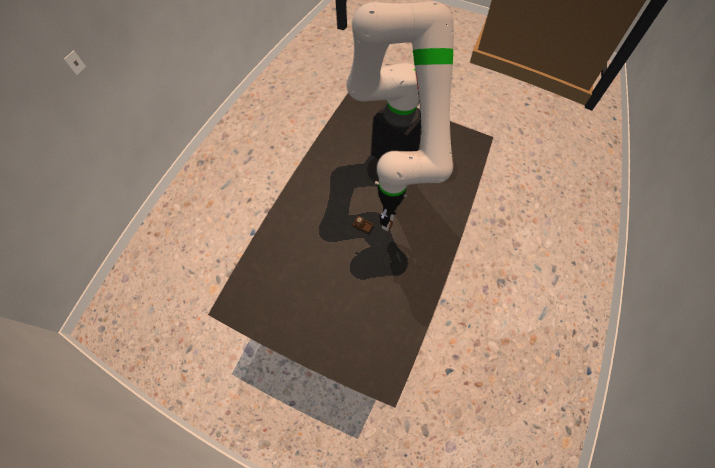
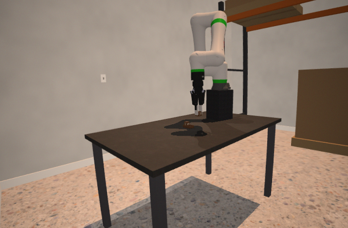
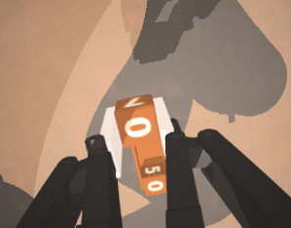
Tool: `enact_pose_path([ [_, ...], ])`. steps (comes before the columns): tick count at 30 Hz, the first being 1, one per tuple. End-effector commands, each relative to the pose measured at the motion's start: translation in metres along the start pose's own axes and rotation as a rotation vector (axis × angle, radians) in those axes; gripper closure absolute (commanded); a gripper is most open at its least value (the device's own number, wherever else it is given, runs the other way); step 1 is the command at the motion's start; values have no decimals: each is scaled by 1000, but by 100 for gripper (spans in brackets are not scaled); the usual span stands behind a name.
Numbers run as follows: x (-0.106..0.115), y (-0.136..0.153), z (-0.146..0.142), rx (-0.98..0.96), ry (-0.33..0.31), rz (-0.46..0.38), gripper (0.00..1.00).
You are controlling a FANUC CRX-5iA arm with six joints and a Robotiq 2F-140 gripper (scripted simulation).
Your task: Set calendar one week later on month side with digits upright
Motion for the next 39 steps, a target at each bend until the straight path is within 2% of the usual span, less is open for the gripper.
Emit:
enact_pose_path([
  [1, 0, 0, 0, 0, 0, 0, 83],
  [6, 1, 7, 1, -1, 0, 0, 83],
  [10, 9, 74, 6, -8, 0, 0, 83],
  [11, 9, 74, 6, -8, 0, 0, 83],
  [13, 11, 92, 6, -10, 1, 0, 83],
  [29, 10, 93, 6, -10, 0, 0, 83],
  [39, -3, 93, 6, -10, 0, 0, 83],
])
Point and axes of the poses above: the point where the finger pads meet when closed, its own x axis back along the fingers, its own z axis across the jaws, y = z × x, the point moved 5 cm from there along x, back along the fingers, and after that the axes turned 4 degrees about -x, right-handed, at the moved point
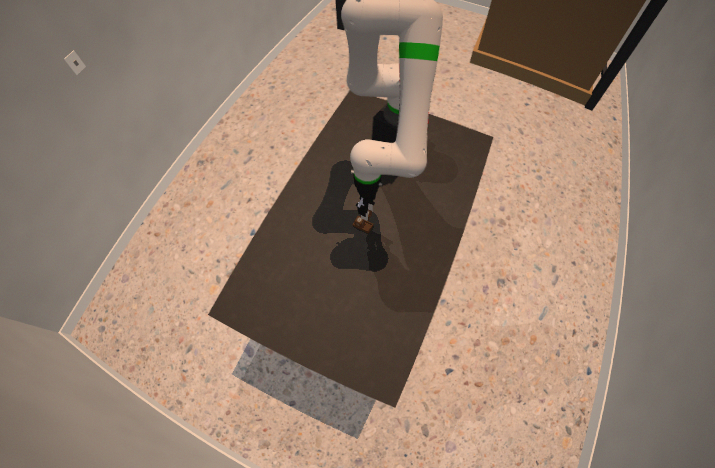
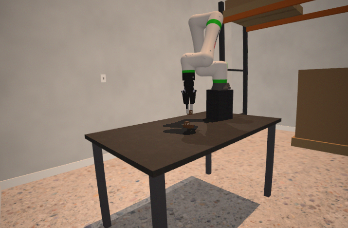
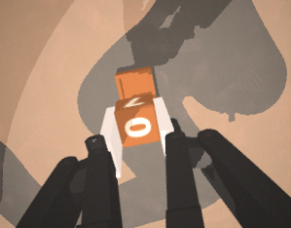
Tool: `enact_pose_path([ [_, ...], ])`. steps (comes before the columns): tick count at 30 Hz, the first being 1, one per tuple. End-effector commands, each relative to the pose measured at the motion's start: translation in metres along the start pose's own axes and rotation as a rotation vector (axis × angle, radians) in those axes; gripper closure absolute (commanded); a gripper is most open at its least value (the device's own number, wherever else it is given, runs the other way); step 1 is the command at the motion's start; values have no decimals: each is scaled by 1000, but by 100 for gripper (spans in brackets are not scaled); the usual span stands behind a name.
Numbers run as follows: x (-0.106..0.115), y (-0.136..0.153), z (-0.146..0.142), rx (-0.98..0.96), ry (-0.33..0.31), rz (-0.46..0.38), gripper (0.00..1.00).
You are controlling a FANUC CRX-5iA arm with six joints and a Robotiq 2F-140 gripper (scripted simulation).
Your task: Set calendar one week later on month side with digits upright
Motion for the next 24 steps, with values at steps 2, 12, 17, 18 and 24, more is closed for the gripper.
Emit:
enact_pose_path([
  [2, -10, 0, 0, 0, 0, 0, 83],
  [12, -36, 0, 0, 0, 0, 0, 83],
  [17, -48, 0, 1, 0, 0, 0, 83],
  [18, -50, 0, 1, 0, 0, 0, 83],
  [24, -54, 0, 1, 0, 0, 0, 83],
])
Point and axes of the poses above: the point where the finger pads meet when closed, its own x axis back along the fingers, its own z axis across the jaws, y = z × x, the point moved 5 cm from there along x, back along the fingers, and after that the axes turned 4 degrees about -x, right-handed, at the moved point
